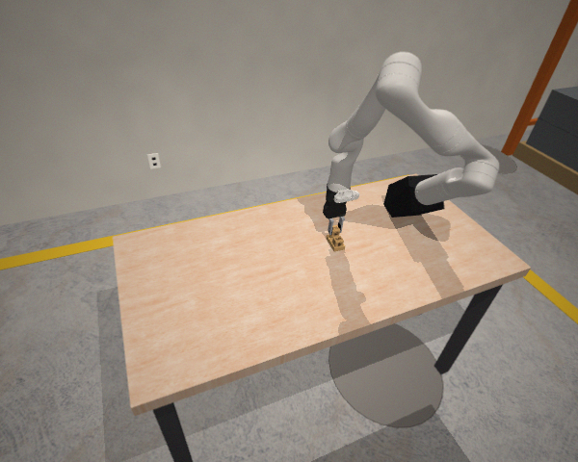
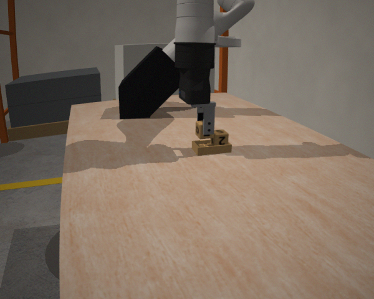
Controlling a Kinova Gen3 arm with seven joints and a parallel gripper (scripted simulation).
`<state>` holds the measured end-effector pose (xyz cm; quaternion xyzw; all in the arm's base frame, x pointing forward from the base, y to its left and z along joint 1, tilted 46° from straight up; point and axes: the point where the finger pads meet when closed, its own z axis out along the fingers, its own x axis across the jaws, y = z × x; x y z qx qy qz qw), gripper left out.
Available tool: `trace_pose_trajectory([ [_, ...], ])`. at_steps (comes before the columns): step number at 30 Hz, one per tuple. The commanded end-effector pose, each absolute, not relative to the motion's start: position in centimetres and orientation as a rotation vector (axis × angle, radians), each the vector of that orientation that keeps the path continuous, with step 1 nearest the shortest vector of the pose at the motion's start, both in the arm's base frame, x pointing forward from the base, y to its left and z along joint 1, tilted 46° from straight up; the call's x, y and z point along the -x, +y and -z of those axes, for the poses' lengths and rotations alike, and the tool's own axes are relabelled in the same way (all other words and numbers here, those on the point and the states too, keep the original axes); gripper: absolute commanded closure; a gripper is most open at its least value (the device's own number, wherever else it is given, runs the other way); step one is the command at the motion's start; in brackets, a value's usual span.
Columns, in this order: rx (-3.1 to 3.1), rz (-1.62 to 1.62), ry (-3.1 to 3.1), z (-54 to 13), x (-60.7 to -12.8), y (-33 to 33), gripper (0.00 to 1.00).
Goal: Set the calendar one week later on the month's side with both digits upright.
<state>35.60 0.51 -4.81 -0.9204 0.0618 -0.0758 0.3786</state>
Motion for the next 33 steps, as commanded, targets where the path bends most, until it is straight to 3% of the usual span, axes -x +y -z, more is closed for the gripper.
trace_pose_trajectory([
  [1,2.354,0.193,0.148,5.18,-35.56,0.94,0.43],
  [33,2.354,0.193,0.148,5.7,-35.67,1.48,0.43],
])
